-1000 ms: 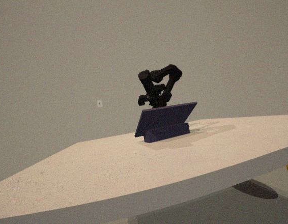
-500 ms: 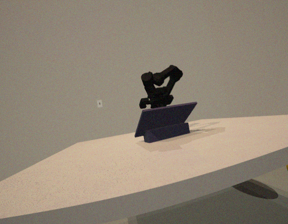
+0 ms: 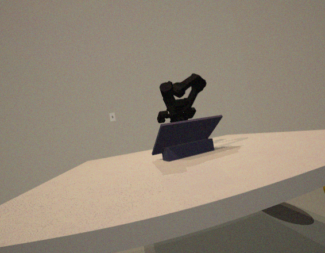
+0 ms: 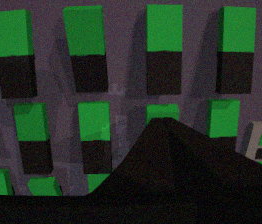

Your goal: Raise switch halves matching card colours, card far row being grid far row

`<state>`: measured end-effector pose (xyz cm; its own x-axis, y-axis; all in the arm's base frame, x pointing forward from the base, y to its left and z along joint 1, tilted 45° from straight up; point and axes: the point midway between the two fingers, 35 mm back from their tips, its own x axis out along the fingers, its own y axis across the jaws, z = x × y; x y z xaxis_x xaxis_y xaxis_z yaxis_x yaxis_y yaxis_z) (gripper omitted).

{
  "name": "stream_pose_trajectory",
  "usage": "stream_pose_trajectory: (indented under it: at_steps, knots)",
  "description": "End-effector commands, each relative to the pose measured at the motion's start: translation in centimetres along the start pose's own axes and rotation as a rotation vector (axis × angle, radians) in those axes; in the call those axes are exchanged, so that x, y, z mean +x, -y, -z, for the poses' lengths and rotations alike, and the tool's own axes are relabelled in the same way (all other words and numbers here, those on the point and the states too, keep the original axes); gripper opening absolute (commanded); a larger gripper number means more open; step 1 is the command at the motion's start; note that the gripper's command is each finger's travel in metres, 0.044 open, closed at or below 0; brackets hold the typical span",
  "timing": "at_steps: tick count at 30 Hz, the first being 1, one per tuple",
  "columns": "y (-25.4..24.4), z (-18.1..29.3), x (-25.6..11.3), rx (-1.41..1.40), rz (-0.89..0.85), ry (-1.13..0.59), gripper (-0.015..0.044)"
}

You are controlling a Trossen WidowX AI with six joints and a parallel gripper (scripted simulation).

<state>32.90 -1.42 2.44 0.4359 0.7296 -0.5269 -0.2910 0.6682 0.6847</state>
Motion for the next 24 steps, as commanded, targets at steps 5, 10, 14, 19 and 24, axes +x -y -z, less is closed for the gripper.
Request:
stream_pose_trajectory:
  at_steps: [5,10,14,19,24]
  knots:
    - [0.08,-0.01,0.00,0.003,0.005,0.000,0.0000]
    - [0.08,-0.01,0.07,0.003,0.005,0.000,0.0000]
    - [0.08,-0.01,0.12,0.003,0.005,0.000,0.0000]
    - [0.08,-0.01,0.19,0.003,0.004,0.000,0.0000]
    - [0.08,-0.01,0.25,0.003,0.004,0.000,0.0000]
